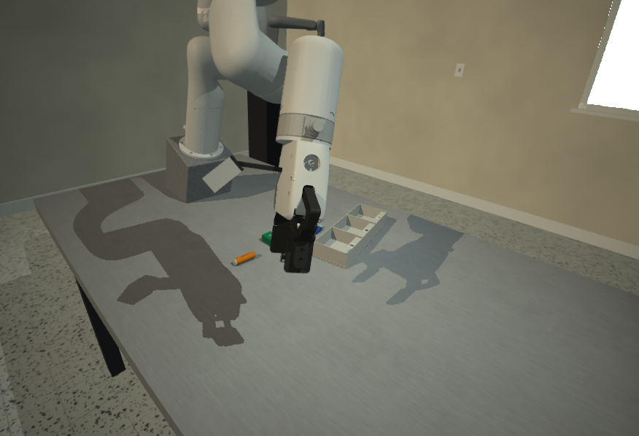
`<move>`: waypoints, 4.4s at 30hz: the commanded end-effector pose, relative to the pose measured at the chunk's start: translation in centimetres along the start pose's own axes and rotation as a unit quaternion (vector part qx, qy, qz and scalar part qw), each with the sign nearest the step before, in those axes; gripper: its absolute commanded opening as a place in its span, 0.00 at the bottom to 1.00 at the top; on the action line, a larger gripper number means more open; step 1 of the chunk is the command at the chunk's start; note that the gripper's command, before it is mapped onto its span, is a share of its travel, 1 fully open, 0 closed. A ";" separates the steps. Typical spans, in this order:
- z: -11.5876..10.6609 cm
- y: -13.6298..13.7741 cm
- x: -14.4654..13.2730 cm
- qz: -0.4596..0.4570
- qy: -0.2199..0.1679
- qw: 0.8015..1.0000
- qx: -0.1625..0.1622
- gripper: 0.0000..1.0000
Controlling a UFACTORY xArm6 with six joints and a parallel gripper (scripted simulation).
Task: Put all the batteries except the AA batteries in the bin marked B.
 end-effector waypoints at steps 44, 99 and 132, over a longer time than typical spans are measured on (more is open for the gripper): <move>-9.0 2.8 -1.1 -0.247 -0.030 0.968 -0.019 0.07; -15.1 20.5 -2.9 -0.841 -0.179 0.511 -0.002 0.07; -5.1 19.3 -12.4 -0.909 -0.186 0.372 0.027 0.07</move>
Point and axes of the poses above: the point where the finger pads meet when closed, its own z axis out along the fingers, its own y axis across the jaws, x = y × z, the point moved 9 cm from there along -z, back along the fingers, and after that the axes turned 1 degree about z, right-handed, at the moved point
